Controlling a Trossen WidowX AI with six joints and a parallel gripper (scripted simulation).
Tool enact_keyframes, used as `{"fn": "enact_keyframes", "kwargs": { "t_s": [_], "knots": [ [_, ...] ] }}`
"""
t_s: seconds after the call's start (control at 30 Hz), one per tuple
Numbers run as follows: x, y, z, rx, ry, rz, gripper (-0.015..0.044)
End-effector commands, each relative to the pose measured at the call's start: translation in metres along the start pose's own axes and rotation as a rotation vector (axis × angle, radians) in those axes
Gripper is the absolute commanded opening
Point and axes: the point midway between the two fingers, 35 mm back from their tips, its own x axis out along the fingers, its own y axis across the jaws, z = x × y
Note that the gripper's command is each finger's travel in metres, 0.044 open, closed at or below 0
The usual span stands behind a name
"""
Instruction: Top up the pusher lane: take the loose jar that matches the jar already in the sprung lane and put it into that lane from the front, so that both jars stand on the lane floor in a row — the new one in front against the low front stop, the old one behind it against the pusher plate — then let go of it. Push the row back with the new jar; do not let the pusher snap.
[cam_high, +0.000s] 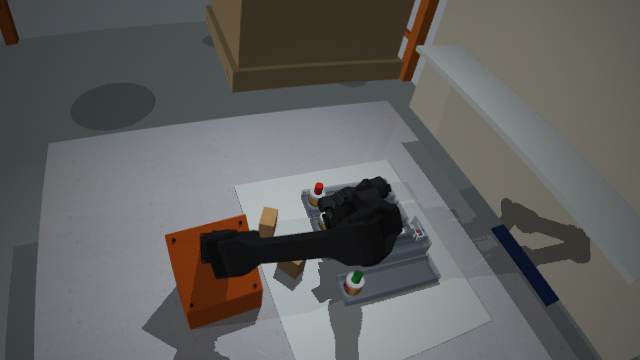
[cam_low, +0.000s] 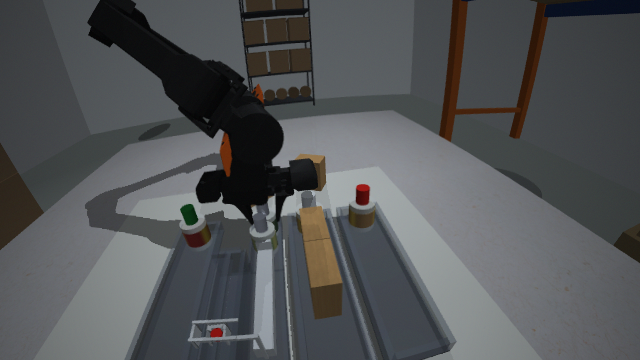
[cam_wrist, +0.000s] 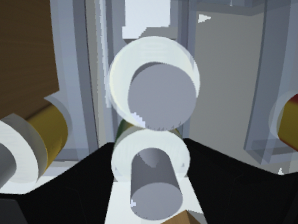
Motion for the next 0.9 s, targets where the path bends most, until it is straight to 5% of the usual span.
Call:
{"fn": "enact_keyframes", "kwargs": {
  "t_s": [0.0,0.87],
  "knots": [
    [0.0005,-0.002,0.0015,0.012,-0.007,-0.008,0.0],
    [0.0002,0.0003,-0.0025,0.012,-0.007,-0.008,0.0]
  ]
}}
